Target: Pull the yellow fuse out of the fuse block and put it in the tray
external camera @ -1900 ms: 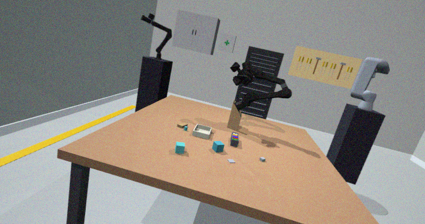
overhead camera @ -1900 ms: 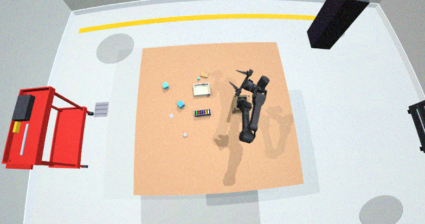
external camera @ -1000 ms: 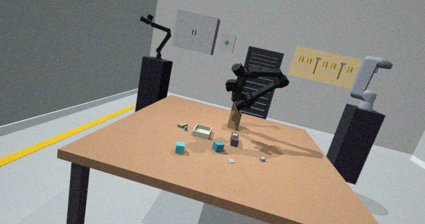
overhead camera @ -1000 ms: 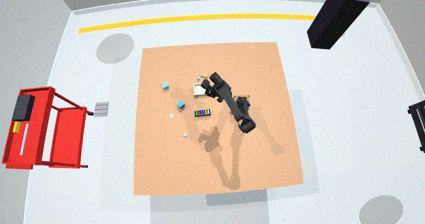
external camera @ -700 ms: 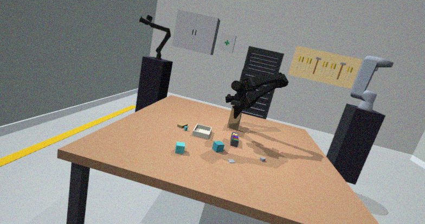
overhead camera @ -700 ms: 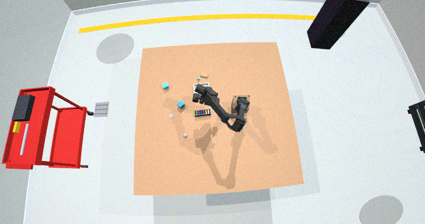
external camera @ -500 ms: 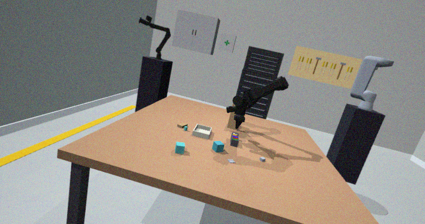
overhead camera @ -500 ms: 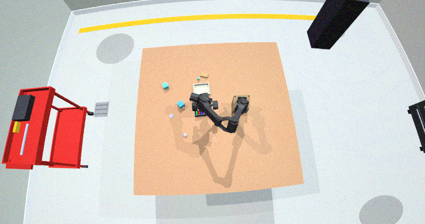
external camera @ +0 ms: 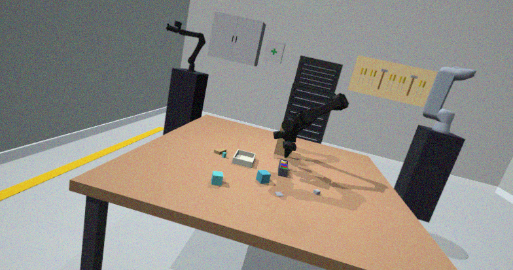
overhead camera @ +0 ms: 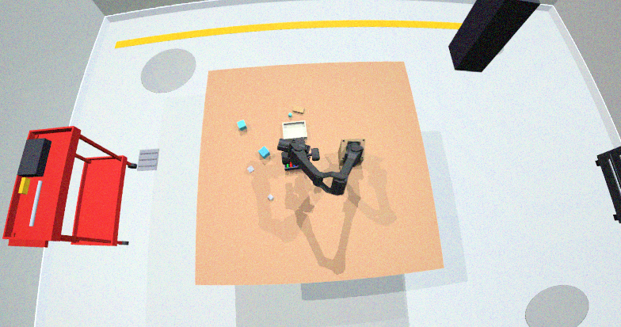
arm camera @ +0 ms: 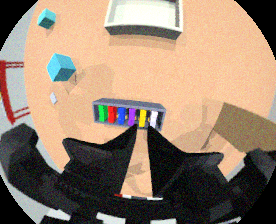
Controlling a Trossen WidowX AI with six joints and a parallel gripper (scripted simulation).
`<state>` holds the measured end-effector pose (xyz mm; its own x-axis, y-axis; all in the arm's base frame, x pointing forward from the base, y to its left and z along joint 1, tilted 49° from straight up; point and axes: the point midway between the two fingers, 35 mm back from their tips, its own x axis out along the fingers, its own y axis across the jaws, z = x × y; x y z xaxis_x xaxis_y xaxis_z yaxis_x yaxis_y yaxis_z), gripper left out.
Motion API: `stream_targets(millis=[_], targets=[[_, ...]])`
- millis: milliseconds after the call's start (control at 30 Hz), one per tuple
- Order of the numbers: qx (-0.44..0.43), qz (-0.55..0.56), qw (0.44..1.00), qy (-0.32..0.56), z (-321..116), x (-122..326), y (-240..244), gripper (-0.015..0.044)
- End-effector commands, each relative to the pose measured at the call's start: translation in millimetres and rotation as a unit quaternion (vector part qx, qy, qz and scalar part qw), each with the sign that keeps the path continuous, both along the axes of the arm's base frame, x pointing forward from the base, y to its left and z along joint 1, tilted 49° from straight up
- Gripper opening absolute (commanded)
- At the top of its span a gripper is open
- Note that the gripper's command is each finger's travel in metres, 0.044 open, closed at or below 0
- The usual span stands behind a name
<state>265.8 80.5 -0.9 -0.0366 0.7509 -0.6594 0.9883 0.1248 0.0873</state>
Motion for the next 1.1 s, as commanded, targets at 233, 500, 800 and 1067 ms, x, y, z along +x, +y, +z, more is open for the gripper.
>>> stream_targets(millis=[233, 500, 800, 1067], targets=[[-0.001, -0.001, 1.0, 0.003, -7.5, -0.5, 8.1, 0.0066], [0.0, -0.001, 1.0, 0.003, -12.2, -0.5, 14.3, 0.0066], [0.0, -0.001, 1.0, 0.003, -15.4, -0.6, 18.7, 0.0066], [0.0, -0.001, 1.0, 0.003, -19.1, -0.8, 23.0, 0.0066]])
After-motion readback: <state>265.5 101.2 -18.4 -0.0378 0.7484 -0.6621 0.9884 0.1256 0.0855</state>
